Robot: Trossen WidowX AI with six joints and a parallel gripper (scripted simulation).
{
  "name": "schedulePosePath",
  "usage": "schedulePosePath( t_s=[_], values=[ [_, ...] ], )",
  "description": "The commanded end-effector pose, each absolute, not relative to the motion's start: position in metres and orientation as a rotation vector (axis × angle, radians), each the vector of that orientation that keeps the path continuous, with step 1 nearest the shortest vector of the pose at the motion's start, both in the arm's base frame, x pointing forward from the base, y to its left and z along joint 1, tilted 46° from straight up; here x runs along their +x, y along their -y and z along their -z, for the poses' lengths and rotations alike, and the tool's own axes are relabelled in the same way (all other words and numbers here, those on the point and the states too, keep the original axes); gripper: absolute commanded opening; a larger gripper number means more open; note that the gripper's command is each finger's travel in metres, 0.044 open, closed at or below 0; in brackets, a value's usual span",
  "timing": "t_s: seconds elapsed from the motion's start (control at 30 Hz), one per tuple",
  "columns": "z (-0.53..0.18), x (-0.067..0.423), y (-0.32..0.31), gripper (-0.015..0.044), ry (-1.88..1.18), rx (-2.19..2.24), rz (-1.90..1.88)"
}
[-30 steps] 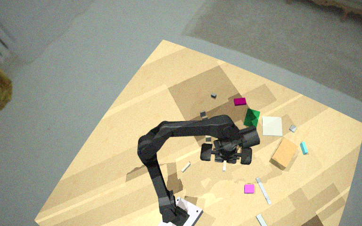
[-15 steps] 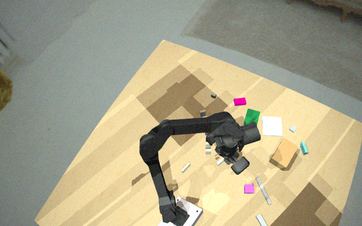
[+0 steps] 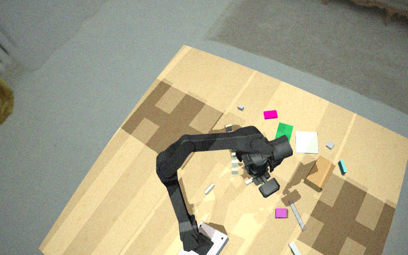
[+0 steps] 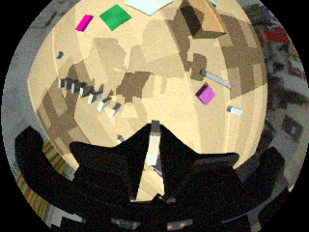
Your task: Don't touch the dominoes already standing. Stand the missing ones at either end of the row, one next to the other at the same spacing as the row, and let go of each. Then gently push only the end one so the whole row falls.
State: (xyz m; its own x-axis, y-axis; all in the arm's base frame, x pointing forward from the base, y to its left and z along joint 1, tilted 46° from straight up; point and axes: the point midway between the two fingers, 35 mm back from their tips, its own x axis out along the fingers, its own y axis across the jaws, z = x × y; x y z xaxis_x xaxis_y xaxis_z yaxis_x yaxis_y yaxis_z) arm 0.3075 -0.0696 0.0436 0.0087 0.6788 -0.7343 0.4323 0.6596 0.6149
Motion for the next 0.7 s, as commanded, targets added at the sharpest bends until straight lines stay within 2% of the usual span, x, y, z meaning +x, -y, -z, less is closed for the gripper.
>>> schedulePosePath(
  t_s=[0.0,0.67],
  values=[
    [-0.032,0.307,0.067,0.003,-1.619,0.885,-0.197],
    [0.015,0.312,0.06,0.003,-1.47,0.663,0.036]
  ],
)
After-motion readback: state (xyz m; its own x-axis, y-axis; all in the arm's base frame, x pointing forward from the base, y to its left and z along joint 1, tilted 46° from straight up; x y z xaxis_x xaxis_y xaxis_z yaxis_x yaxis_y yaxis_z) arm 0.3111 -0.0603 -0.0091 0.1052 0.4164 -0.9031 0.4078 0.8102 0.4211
